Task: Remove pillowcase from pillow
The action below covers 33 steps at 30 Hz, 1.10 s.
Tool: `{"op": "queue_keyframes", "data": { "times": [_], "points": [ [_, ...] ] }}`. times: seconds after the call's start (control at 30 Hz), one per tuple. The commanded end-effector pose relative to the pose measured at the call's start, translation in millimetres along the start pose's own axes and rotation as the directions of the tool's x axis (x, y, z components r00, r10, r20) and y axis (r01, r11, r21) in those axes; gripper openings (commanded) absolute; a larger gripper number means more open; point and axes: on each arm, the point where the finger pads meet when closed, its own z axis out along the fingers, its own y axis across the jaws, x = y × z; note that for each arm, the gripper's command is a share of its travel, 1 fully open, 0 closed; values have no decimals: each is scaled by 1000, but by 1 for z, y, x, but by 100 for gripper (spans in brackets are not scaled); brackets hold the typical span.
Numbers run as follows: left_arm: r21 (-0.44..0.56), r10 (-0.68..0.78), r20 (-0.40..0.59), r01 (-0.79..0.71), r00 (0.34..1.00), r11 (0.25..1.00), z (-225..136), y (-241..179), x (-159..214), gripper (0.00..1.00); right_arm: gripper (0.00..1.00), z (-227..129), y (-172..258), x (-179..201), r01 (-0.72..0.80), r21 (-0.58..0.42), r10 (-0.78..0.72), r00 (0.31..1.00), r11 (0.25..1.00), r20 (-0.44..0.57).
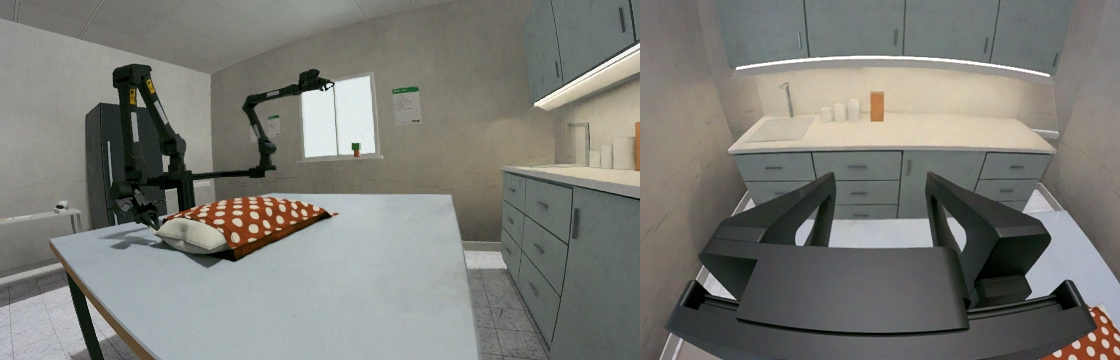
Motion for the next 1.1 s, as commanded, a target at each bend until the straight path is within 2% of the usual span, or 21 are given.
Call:
{"op": "queue_keyframes", "data": {
  "times": [0.0,0.87,0.9,1.07],
  "points": [
    [-4,-7,31,8,1000,1000,-5,4,-17,60,2,-1,4,2,10,-1,-10,1000,1000,-2],
    [-5,11,30,-11,999,1000,-5,4,-17,60,2,0,3,8,-3,2,3,1000,1000,-14],
    [12,-16,-50,17,999,1000,11,-7,25,60,2,0,3,8,-3,2,3,1000,1000,-14],
    [10,-45,-79,46,996,999,20,-11,46,60,2,0,3,8,-3,2,3,1000,1000,-14]
  ]
}}
